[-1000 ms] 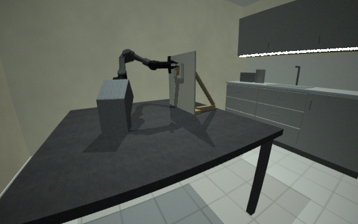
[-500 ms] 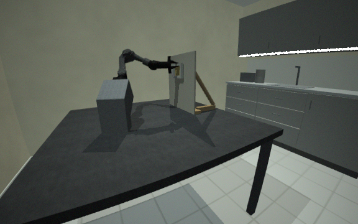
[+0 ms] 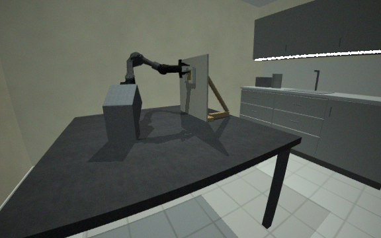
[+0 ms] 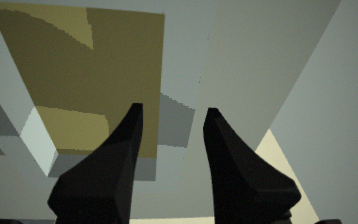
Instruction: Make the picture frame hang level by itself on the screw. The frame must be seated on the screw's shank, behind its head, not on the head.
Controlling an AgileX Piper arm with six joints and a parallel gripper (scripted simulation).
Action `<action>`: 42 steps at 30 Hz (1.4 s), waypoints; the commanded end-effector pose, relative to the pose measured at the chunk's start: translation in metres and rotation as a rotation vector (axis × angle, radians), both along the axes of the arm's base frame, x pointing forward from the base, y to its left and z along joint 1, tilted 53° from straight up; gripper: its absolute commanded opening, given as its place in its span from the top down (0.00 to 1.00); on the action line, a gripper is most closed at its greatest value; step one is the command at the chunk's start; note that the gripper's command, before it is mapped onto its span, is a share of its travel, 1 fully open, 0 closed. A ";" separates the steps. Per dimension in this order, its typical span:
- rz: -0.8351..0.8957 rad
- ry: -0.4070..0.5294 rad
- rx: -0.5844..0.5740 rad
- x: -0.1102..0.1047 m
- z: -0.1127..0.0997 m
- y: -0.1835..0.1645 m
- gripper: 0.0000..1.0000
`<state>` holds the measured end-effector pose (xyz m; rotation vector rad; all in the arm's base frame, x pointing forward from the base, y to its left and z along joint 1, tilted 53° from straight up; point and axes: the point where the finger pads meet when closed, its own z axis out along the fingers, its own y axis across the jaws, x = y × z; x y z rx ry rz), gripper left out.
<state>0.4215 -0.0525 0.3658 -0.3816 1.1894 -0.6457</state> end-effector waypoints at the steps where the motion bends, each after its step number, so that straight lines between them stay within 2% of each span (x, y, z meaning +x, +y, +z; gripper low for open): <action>1: -0.003 0.000 0.001 0.000 0.000 -0.001 0.37; 42: -0.002 -0.002 0.000 -0.006 -0.001 0.000 0.37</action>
